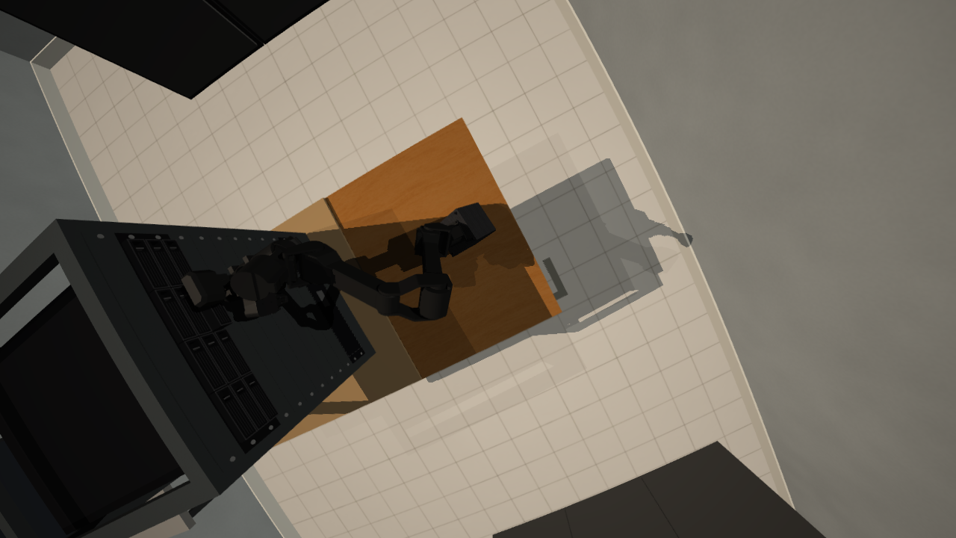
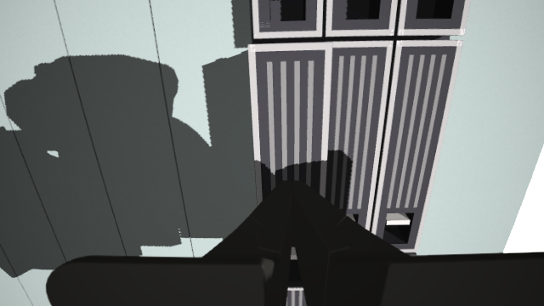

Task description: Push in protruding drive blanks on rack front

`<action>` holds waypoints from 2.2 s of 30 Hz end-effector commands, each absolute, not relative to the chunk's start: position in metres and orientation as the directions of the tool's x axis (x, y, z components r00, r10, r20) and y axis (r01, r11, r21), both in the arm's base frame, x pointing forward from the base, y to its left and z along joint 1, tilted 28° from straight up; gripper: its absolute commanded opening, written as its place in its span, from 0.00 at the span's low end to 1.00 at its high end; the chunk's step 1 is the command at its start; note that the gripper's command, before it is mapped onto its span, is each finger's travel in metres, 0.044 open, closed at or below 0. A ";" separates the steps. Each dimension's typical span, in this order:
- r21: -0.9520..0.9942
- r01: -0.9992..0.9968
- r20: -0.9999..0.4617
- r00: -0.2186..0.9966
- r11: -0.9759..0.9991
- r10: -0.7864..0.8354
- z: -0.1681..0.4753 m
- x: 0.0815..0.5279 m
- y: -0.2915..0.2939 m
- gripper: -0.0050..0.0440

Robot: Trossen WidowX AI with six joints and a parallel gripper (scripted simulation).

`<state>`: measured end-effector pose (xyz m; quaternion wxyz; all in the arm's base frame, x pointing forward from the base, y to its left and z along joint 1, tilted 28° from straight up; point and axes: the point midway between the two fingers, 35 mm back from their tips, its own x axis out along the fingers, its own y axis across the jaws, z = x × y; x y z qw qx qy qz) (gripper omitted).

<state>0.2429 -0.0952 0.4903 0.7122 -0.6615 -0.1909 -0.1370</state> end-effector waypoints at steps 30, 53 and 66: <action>-0.883 0.463 0.468 0.882 0.071 0.064 0.507 0.252 -0.091 0.00; -0.883 0.463 0.468 0.882 0.071 0.064 0.509 0.254 -0.091 0.00; -0.883 0.463 0.468 0.882 0.071 0.064 0.510 0.257 -0.091 0.00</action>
